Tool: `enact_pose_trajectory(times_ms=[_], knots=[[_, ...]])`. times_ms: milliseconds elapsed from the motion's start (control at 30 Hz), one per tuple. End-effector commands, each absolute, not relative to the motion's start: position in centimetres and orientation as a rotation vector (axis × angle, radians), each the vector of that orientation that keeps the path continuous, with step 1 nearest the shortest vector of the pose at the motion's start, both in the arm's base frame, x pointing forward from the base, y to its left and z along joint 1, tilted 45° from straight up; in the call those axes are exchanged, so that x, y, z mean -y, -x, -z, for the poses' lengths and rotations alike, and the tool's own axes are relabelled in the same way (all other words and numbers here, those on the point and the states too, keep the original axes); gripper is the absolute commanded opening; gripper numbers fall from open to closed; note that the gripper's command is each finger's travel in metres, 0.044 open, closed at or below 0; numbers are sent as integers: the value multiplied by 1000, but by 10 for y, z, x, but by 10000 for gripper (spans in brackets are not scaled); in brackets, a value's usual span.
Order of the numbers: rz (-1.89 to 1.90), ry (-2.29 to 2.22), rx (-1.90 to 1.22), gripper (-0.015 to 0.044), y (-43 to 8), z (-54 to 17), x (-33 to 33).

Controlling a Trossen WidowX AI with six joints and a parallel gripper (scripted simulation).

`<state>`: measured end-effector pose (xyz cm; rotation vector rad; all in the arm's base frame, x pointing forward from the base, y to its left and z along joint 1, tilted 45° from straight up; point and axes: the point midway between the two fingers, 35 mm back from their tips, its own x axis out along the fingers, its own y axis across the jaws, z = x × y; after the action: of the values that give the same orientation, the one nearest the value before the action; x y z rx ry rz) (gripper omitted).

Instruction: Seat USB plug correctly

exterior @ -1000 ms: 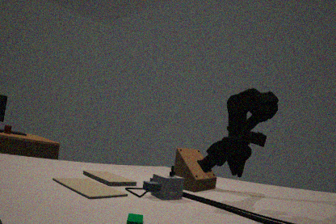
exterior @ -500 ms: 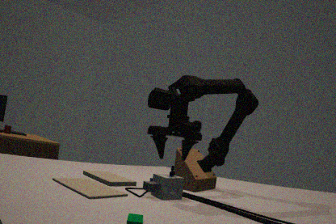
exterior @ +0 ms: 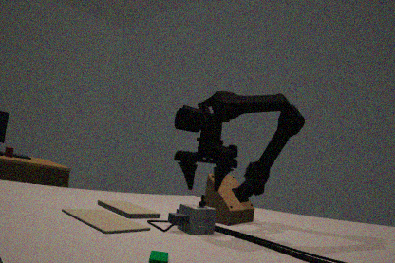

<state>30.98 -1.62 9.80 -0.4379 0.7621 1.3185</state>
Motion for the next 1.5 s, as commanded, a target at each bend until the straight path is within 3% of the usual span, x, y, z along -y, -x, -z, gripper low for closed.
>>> enact_pose_trajectory(times_ms=[0, 600, 1133, 1467], knots=[[-1319, 431, -763, 440, -309, -95, 13], [-1319, 431, -763, 440, -310, -84, 2], [-1320, 439, -763, 20, -311, -85, 3], [-1320, 439, -763, 0, -311, -85, 3]])
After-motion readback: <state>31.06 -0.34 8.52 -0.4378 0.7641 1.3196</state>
